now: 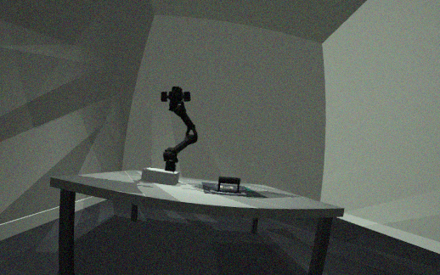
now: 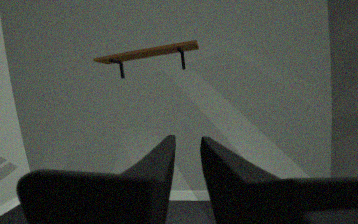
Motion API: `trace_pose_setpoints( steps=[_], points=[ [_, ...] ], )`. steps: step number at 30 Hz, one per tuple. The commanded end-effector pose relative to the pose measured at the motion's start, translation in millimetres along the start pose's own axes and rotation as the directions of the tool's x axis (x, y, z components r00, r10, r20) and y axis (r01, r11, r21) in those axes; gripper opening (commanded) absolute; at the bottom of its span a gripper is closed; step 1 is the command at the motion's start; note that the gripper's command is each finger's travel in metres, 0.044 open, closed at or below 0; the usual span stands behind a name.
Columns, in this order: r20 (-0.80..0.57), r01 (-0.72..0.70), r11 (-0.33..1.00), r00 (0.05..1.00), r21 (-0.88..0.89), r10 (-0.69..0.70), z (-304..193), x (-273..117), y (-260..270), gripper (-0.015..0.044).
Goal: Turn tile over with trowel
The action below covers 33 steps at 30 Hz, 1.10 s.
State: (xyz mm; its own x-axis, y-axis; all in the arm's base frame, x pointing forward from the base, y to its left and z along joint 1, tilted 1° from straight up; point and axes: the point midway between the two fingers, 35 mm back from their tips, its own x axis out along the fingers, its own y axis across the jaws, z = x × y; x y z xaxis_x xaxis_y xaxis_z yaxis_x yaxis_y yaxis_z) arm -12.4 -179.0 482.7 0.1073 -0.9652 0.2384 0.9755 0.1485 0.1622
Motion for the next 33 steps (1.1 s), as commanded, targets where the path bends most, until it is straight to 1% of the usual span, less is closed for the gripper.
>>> trace_pose_setpoints(
  steps=[1, 4, 5, 20, 29, 33],
  points=[
    [-0.008, -0.002, 1.000, 1.000, 0.005, 0.002, -1.0, 2.3, -1.3, 0.0179],
    [-0.042, -0.012, 1.000, 0.999, 0.026, 0.014, -5.8, 12.5, -6.1, 0.0258],
    [-0.055, -0.016, 0.999, 0.998, 0.033, 0.018, -7.7, 16.2, -7.6, 0.0270],
    [-0.249, -0.083, 0.989, 0.962, 0.126, 0.112, -52.4, 71.6, -12.1, 0.0270],
    [-0.396, -0.122, 0.984, 0.903, 0.131, 0.165, -90.7, 106.1, -3.6, 0.0270],
    [-0.443, -0.150, 0.978, 0.874, 0.144, 0.199, -105.8, 114.0, 7.6, 0.0270]
  ],
)
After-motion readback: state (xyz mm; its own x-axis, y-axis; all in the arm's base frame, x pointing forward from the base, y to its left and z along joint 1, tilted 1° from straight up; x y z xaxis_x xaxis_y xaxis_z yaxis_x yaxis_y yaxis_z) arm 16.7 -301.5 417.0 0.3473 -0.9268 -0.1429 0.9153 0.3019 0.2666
